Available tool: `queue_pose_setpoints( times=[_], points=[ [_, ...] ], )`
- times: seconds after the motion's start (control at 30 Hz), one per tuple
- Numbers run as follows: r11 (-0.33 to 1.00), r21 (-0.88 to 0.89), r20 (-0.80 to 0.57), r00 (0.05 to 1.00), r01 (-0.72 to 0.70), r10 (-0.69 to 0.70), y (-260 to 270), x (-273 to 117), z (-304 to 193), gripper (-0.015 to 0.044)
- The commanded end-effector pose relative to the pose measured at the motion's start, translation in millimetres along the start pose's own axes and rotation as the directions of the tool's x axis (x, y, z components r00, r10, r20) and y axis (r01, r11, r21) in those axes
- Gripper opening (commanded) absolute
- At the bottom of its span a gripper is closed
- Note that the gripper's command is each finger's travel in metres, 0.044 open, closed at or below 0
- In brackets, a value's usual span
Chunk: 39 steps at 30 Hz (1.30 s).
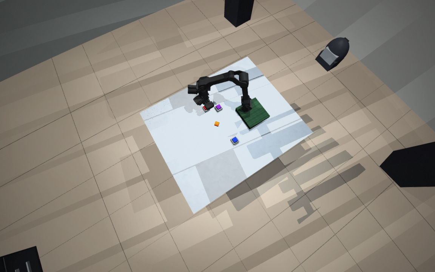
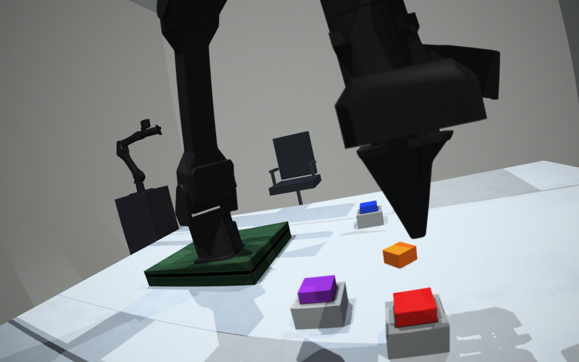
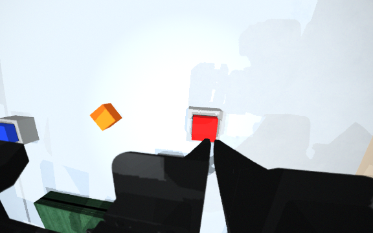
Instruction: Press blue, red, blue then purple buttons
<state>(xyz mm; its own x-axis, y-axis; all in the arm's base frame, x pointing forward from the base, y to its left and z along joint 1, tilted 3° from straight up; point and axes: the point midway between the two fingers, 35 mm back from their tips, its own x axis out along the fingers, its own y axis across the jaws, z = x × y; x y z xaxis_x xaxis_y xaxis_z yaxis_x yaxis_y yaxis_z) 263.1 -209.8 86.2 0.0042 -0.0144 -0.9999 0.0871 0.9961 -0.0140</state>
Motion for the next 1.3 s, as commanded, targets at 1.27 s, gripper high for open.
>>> queue_pose_setpoints(
  times=[1.27],
  points=[
    [1.0, -0.003, -0.025, 1.0, -0.015, 0.015, 2.8, 60.0, -7.4, 0.002]
  ],
)
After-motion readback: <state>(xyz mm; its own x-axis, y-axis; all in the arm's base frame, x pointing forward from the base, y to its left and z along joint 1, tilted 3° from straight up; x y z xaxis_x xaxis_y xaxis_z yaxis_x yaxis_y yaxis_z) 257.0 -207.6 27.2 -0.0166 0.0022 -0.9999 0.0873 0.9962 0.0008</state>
